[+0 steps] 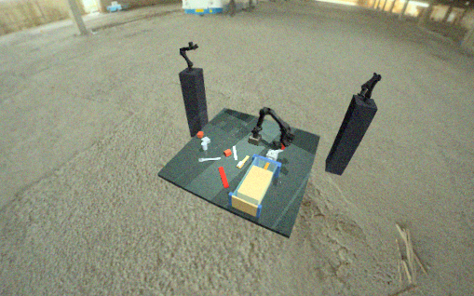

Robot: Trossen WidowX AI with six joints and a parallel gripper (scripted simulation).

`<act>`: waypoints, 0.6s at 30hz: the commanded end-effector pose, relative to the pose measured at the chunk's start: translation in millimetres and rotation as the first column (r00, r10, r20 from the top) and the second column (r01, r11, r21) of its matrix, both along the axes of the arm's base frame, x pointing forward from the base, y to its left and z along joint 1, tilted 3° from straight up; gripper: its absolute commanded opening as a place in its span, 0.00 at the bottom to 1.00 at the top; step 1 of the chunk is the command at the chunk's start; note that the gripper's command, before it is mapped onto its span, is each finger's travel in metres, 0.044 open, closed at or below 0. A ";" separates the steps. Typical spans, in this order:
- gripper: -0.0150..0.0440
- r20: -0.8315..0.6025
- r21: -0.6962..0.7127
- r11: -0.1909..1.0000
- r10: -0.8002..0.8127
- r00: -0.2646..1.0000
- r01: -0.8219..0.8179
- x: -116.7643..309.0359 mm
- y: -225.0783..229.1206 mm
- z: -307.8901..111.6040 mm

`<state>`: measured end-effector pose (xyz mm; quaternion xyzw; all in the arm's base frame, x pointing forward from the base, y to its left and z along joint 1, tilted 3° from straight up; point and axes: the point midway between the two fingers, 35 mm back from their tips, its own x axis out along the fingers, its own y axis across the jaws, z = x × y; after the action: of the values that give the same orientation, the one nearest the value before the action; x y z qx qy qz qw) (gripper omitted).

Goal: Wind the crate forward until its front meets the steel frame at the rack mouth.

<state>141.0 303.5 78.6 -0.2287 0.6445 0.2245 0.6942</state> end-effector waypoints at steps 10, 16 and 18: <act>0.25 -0.028 -0.027 1.000 0.002 1.000 -0.003 -18.0 -21.7 -3.8; 0.25 -0.028 -0.027 1.000 0.002 1.000 -0.003 -21.6 -28.5 -4.0; 0.25 -0.029 -0.028 1.000 0.002 1.000 -0.003 -22.7 -30.8 -4.1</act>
<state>126.3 285.9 77.8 -0.2285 0.6456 0.2279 0.6921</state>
